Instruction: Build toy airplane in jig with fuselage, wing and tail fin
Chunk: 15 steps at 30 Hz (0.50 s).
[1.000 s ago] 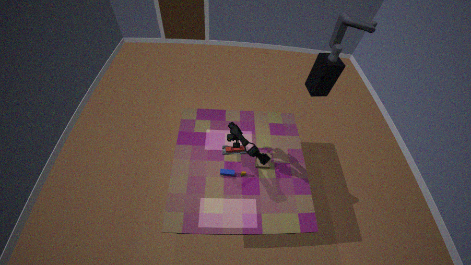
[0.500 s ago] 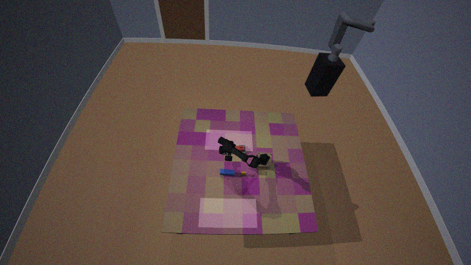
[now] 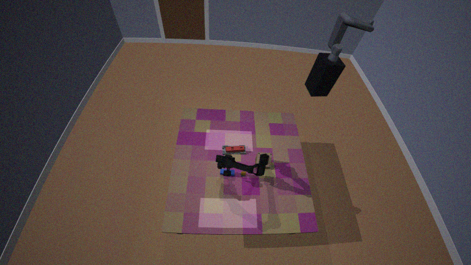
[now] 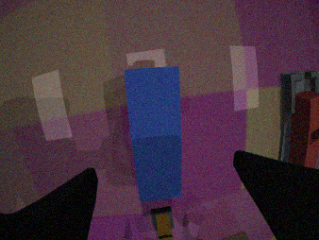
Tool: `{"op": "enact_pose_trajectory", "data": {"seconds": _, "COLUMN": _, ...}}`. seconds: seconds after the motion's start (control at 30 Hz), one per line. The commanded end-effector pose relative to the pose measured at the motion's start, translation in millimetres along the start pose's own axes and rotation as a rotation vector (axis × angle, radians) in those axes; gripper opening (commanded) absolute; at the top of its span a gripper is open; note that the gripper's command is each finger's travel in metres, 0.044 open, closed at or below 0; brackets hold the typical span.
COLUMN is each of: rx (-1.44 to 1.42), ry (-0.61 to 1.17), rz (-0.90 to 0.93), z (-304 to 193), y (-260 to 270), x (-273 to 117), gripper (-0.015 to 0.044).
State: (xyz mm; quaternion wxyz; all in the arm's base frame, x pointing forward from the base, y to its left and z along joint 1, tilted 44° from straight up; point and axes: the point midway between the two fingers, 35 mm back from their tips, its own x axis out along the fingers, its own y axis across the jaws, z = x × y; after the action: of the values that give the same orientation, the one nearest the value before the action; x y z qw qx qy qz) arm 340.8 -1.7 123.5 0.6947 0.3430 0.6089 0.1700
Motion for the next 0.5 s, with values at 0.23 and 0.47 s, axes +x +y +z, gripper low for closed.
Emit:
{"op": "enact_pose_trajectory", "data": {"seconds": 0.23, "rx": 0.009, "ry": 0.017, "rz": 0.009, "z": -4, "y": 3, "x": 33, "gripper": 0.0440}}
{"op": "enact_pose_trajectory", "data": {"seconds": 0.47, "rx": 0.009, "ry": 0.017, "rz": 0.009, "z": -4, "y": 3, "x": 43, "gripper": 0.0440}}
